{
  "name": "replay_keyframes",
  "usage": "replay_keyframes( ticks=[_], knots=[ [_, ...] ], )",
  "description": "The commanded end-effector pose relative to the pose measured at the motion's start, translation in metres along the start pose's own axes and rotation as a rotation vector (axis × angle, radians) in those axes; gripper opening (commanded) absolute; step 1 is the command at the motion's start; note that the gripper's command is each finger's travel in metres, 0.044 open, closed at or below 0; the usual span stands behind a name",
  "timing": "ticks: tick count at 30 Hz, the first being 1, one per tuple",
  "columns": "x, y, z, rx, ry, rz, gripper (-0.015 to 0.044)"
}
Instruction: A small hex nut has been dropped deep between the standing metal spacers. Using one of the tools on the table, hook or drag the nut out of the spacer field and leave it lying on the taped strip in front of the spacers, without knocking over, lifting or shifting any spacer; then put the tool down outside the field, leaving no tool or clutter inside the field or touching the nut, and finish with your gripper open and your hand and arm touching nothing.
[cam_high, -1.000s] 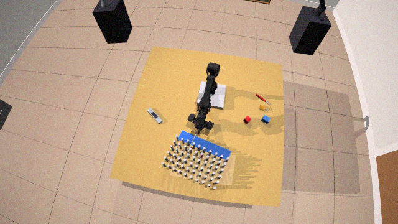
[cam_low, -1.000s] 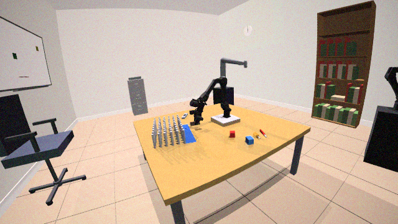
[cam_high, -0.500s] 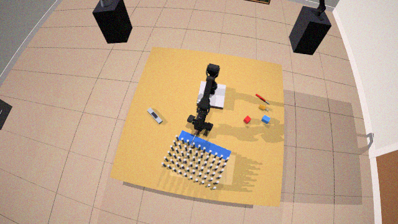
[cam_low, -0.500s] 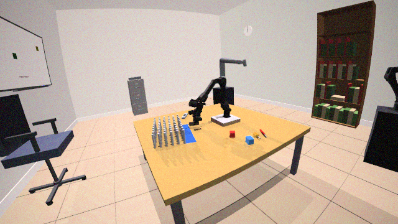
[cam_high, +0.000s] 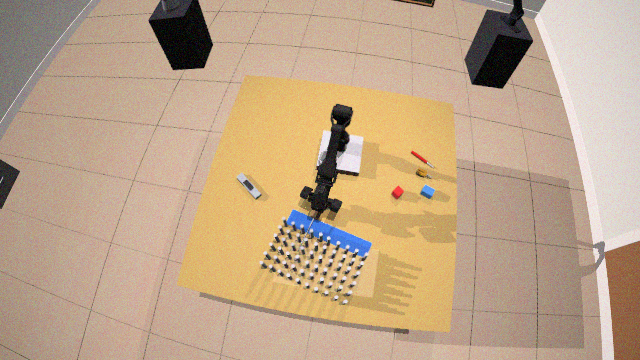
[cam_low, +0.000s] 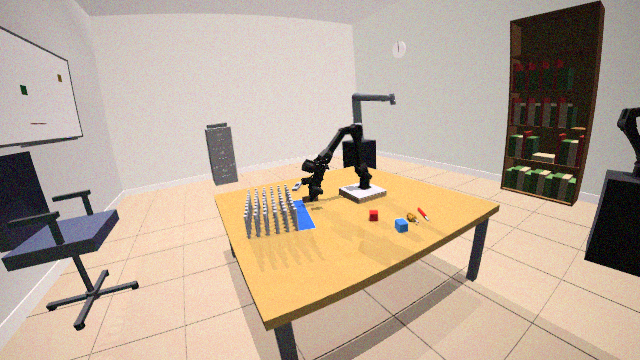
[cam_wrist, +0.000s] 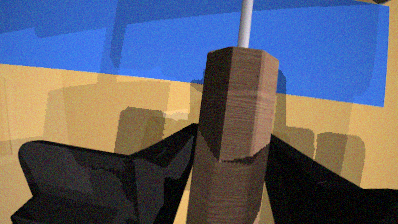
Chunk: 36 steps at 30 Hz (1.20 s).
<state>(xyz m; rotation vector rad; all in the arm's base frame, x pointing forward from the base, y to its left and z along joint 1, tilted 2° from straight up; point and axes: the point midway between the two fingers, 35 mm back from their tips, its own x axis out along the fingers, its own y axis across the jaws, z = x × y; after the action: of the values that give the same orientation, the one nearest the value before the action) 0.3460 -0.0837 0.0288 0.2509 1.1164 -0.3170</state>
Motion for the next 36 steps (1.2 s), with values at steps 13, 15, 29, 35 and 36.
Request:
replay_keyframes(
  ticks=[13,15,29,35,36],
  knots=[
    [0.003,0.001,0.012,-0.003,-0.006,0.006,0.0000],
    [0.004,0.001,0.013,-0.003,-0.006,0.006,0.0000],
    [0.007,0.001,0.020,-0.003,-0.007,0.006,0.0000],
    [0.008,0.001,0.024,-0.003,-0.007,0.006,0.0000],
    [0.009,0.001,0.024,-0.003,-0.007,0.006,0.0000]
  ],
)
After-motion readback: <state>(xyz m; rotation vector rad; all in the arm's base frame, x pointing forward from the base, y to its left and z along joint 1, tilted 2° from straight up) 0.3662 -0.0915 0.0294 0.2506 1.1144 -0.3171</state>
